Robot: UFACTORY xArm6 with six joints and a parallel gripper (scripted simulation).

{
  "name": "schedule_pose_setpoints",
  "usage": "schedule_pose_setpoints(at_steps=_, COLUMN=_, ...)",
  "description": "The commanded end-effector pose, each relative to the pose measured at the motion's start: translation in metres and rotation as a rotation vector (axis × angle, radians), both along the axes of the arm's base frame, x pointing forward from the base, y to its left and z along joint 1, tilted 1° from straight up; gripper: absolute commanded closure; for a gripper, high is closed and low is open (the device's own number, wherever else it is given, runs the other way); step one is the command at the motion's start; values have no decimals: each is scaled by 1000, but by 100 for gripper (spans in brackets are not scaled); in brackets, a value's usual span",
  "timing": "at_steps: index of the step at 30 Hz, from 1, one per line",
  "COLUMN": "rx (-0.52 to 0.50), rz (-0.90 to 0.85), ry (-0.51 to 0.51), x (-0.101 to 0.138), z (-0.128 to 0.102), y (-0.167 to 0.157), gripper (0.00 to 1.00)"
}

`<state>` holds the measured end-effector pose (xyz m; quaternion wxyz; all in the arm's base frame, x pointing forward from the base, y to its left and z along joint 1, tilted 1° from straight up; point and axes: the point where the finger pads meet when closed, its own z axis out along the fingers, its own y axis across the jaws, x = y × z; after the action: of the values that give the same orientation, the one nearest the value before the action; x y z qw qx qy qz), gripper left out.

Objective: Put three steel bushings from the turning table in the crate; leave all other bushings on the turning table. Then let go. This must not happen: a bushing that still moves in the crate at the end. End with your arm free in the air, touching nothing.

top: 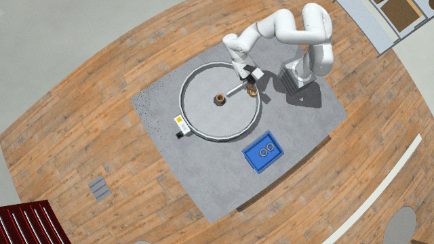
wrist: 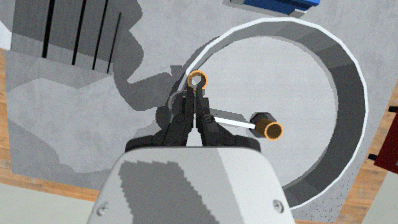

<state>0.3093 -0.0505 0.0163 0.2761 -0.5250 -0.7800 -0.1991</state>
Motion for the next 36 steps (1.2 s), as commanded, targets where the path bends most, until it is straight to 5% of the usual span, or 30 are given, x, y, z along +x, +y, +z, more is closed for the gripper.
schedule_pose_setpoints(at_steps=1, rx=-2, rz=0, ry=-3, x=1, z=1, y=-1, gripper=100)
schedule_pose_setpoints(at_steps=14, rx=-2, rz=0, ry=-3, x=8, z=1, y=20, gripper=100)
schedule_pose_setpoints(at_steps=36, rx=-2, rz=0, ry=-3, x=55, z=2, y=155, gripper=100)
